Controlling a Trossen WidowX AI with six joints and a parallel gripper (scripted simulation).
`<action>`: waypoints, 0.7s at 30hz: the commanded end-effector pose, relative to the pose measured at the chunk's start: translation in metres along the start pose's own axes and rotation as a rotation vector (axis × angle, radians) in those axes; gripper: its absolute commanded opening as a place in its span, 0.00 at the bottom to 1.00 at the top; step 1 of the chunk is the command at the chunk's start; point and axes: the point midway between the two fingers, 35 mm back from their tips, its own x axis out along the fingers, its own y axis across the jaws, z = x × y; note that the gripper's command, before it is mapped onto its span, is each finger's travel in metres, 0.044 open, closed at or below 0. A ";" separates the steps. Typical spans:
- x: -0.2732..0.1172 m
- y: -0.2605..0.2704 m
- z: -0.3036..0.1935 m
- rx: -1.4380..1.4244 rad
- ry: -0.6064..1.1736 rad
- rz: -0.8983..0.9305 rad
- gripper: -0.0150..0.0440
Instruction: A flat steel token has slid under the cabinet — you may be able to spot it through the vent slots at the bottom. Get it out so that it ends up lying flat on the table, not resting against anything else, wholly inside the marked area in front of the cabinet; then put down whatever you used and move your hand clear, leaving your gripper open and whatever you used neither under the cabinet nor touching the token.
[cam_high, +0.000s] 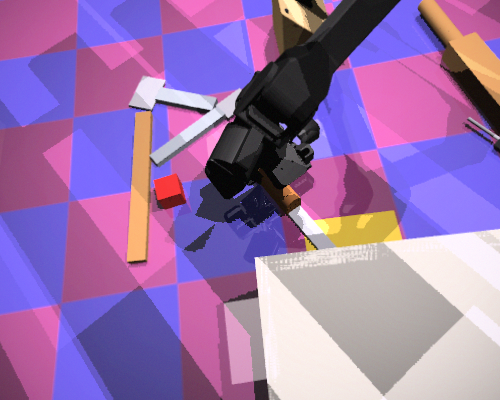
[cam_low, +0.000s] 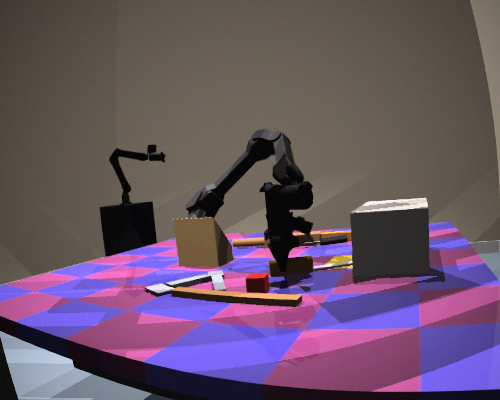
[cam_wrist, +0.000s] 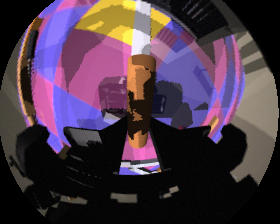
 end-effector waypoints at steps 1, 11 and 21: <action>0.001 0.000 -0.010 0.002 0.001 0.003 0.25; 0.001 -0.001 -0.031 0.002 0.002 0.003 0.25; 0.001 -0.002 -0.051 0.003 0.003 0.002 0.25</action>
